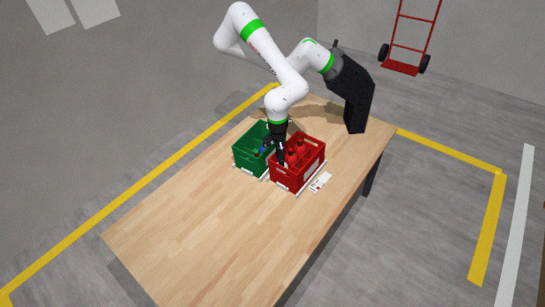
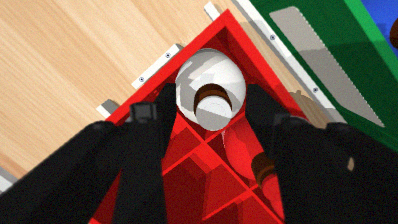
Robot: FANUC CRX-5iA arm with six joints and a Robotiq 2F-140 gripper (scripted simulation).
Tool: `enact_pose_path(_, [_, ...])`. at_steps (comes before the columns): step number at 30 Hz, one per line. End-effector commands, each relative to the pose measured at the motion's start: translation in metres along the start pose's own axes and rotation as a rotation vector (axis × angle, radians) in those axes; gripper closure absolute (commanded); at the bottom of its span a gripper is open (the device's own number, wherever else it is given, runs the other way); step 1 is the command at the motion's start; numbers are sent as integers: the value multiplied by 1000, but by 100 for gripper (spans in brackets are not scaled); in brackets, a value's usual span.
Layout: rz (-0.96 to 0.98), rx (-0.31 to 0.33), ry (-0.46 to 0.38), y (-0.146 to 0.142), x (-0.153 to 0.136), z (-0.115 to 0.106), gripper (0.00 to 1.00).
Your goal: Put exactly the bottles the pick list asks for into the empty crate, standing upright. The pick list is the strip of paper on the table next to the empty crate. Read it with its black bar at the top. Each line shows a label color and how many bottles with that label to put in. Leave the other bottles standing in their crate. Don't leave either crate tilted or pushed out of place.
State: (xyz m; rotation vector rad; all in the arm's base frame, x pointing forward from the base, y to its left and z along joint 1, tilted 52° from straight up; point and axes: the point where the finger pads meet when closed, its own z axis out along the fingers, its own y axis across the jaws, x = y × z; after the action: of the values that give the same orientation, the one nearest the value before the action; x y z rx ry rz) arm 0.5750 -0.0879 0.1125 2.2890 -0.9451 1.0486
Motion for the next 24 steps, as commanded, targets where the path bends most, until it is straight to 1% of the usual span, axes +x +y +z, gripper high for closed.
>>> enact_pose_path(1, [0,1,1,-1,0,-1,56])
enact_pose_path(8, [0,1,1,-1,0,-1,56])
enact_pose_path(23, [0,1,1,0,0,-40,56])
enact_pose_path(24, [0,1,1,0,0,-40,56])
